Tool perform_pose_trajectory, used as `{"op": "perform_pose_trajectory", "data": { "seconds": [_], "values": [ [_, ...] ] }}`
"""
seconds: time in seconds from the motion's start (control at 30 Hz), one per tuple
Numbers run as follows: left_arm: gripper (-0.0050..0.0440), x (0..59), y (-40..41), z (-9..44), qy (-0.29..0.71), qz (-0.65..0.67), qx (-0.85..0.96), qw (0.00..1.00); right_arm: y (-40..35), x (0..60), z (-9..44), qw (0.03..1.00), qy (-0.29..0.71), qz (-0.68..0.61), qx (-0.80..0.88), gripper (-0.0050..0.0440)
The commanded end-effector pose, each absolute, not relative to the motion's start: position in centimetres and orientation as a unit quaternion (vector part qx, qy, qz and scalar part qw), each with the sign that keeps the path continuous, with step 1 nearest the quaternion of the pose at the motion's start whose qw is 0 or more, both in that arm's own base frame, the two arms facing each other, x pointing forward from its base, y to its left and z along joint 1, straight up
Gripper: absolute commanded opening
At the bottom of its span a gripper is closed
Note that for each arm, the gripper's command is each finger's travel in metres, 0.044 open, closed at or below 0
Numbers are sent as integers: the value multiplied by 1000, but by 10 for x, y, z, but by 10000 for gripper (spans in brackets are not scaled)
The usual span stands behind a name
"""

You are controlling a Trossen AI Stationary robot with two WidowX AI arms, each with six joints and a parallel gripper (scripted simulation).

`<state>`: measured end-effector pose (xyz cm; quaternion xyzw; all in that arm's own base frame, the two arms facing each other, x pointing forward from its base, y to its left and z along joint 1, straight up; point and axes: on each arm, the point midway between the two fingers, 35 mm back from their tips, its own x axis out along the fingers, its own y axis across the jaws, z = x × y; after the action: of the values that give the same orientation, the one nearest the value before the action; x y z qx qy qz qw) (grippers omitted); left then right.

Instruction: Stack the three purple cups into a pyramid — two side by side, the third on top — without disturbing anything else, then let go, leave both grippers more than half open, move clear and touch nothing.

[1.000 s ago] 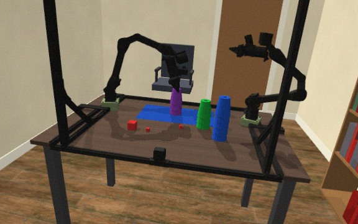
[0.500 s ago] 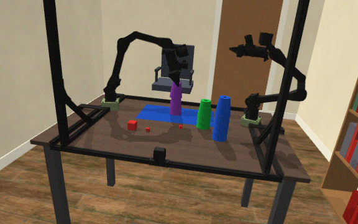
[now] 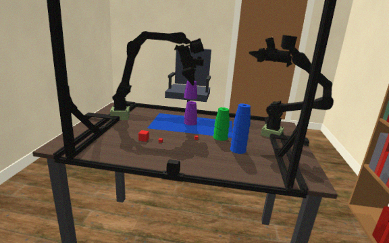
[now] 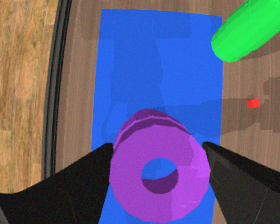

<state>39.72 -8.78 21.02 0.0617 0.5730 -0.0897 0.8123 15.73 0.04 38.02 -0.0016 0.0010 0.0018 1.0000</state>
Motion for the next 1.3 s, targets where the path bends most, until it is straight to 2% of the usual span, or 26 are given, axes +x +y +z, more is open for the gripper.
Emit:
{"op": "perform_pose_trajectory", "data": {
  "seconds": [0.0, 0.2, 0.4, 1.27],
  "values": [
    [0, 371, -82, 218, 570, -89, 62, 814, 0, 157, 381, 1000, 0, 0, 0, 0],
    [0, 328, -72, 217, 570, -89, 62, 814, 0, 157, 381, 1000, 0, 0, 0, 0],
    [0, 329, -72, 215, 570, -89, 62, 814, 0, 157, 381, 1000, 0, 0, 0, 0],
    [0, 337, -74, 147, 570, -89, 62, 814, 0, 157, 381, 1000, 0, 0, 0, 0]
  ]
}}
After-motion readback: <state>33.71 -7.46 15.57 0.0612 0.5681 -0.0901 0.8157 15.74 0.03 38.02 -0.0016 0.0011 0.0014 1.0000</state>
